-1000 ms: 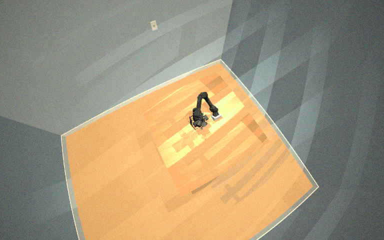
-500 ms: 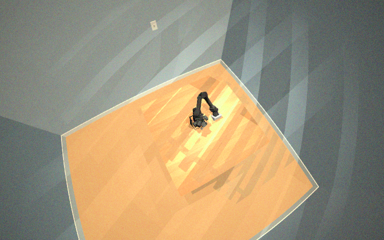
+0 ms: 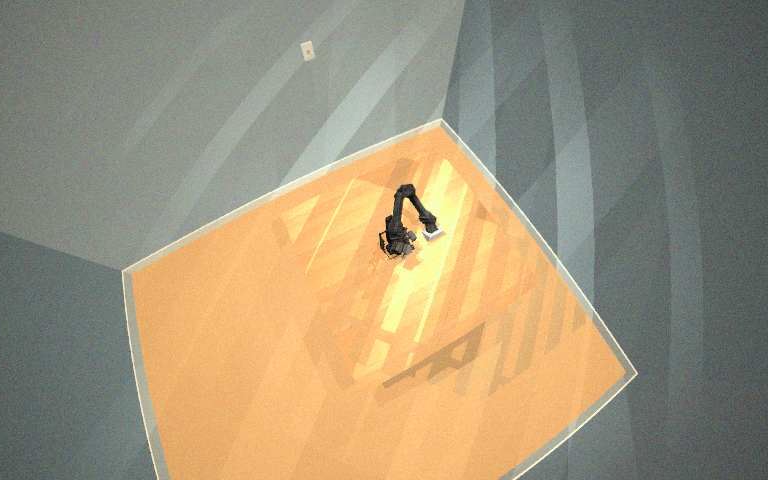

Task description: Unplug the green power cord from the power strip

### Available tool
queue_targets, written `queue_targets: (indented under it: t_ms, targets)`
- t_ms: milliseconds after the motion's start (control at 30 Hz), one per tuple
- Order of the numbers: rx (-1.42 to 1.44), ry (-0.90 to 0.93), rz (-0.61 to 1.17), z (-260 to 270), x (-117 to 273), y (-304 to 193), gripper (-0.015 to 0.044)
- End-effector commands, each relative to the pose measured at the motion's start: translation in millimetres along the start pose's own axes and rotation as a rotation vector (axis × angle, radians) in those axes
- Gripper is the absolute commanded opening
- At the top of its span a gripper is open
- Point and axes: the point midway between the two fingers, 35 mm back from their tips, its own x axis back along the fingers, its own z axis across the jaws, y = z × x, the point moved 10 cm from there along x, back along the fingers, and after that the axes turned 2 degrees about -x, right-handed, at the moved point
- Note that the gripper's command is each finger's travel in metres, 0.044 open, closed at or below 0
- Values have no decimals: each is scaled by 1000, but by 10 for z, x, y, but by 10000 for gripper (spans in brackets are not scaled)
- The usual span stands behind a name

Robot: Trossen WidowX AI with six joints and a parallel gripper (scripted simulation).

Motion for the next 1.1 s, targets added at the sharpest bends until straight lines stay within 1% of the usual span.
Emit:
queue_targets:
  t_ms: [0,733,767,933,1067]
  targets:
    - [1,-3,-17,-5,22,126,0]
    - [2,-5,-21,18,69,478,0]
    - [-4,1,-21,13,35,374,26]
    - [-4,1,-21,13,35,374,158]
    - [-4,1,-21,13,35,374,160]
